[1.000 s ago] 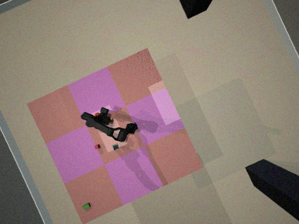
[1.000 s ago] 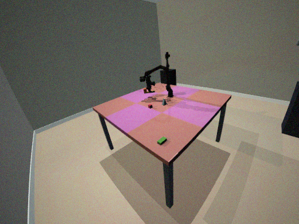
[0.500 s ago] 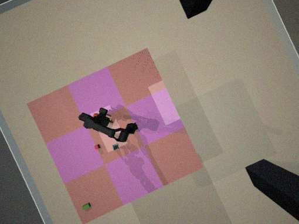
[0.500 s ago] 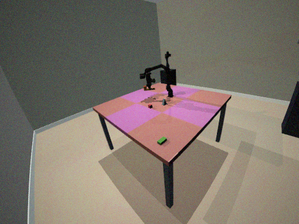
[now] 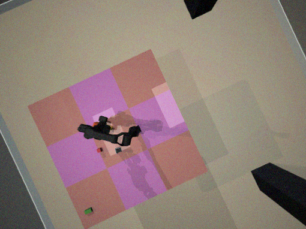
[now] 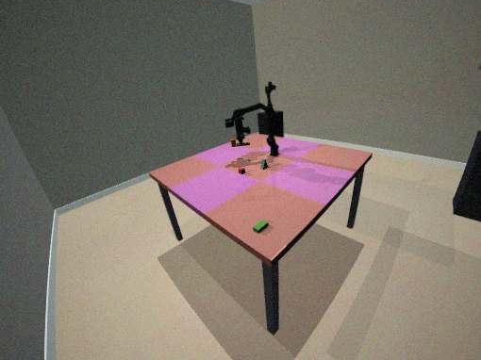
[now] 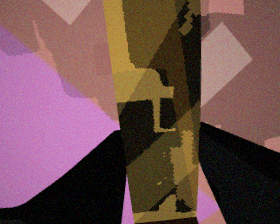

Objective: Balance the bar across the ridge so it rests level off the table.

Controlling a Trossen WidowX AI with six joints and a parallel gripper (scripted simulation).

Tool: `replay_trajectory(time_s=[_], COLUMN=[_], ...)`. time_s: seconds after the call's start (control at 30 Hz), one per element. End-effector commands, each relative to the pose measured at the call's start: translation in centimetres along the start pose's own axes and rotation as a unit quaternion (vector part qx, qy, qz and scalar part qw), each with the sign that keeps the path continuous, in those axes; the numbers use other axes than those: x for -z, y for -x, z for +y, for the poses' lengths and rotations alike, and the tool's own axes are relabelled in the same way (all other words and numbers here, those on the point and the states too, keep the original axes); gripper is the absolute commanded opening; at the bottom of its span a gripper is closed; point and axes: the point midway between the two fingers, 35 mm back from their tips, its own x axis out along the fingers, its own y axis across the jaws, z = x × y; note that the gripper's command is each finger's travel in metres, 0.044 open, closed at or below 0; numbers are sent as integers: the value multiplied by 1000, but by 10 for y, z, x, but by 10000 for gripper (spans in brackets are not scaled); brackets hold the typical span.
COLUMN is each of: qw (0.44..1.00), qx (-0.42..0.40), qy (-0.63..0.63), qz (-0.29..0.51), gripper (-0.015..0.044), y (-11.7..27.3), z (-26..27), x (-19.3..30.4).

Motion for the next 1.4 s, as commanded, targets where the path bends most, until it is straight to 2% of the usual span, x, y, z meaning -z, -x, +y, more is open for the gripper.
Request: replay_trajectory(time_s=[0.0,0.67,1.37], qw=[1000,997,989], qx=[1,5,11], qy=[10,78,150], qz=[2,7,11], gripper=[0,0,0], y=[1,2,4], z=[-14,-89,-154], x=[-2,-29,-80])
